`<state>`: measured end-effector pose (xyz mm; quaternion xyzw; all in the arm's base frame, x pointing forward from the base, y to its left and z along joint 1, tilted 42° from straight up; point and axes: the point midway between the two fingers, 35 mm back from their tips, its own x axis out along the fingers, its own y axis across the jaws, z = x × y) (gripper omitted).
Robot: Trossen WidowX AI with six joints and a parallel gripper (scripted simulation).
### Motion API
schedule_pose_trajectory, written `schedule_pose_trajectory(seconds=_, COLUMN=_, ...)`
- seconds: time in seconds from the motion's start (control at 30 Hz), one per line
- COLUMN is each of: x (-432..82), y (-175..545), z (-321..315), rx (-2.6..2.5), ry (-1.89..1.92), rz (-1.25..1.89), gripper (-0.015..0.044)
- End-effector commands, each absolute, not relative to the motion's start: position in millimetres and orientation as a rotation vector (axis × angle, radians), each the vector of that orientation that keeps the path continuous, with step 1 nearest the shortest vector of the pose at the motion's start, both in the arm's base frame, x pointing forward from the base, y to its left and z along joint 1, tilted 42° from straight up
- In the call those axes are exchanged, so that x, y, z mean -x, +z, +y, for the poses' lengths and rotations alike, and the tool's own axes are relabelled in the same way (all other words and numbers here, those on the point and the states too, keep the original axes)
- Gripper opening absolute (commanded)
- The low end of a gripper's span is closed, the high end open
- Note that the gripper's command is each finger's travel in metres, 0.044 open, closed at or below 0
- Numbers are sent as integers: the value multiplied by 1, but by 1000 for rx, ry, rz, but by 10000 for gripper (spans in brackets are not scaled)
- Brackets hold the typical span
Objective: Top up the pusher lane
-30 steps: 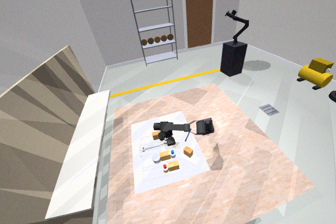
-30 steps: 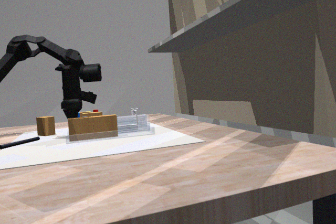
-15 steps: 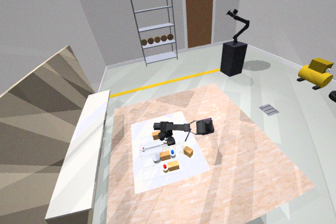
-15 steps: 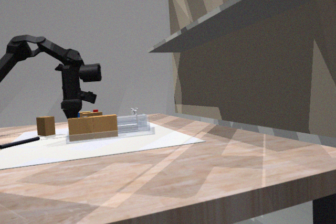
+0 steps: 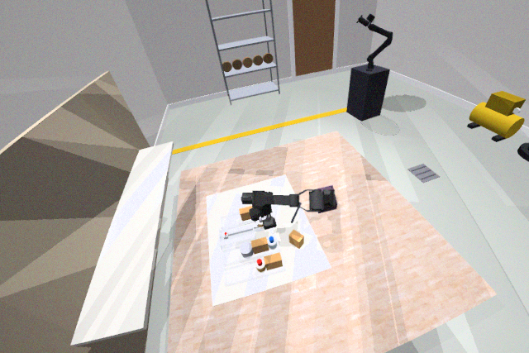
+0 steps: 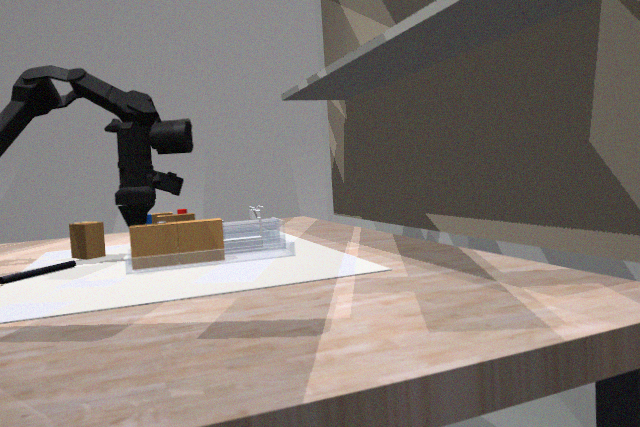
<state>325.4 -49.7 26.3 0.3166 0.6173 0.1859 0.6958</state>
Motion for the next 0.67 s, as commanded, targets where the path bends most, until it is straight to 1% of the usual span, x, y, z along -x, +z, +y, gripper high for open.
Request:
schedule_pose_trajectory(seconds=0.0, x=-324, y=36, z=-60, rx=-702, ry=411, rz=1372, gripper=273)
schedule_pose_trajectory(seconds=0.27, x=-318, y=37, z=-60, rx=-702, ry=410, rz=1372, gripper=273)
schedule_pose_trajectory(seconds=0.63, x=-282, y=36, z=-53, rx=-702, ry=409, rz=1374, gripper=273)
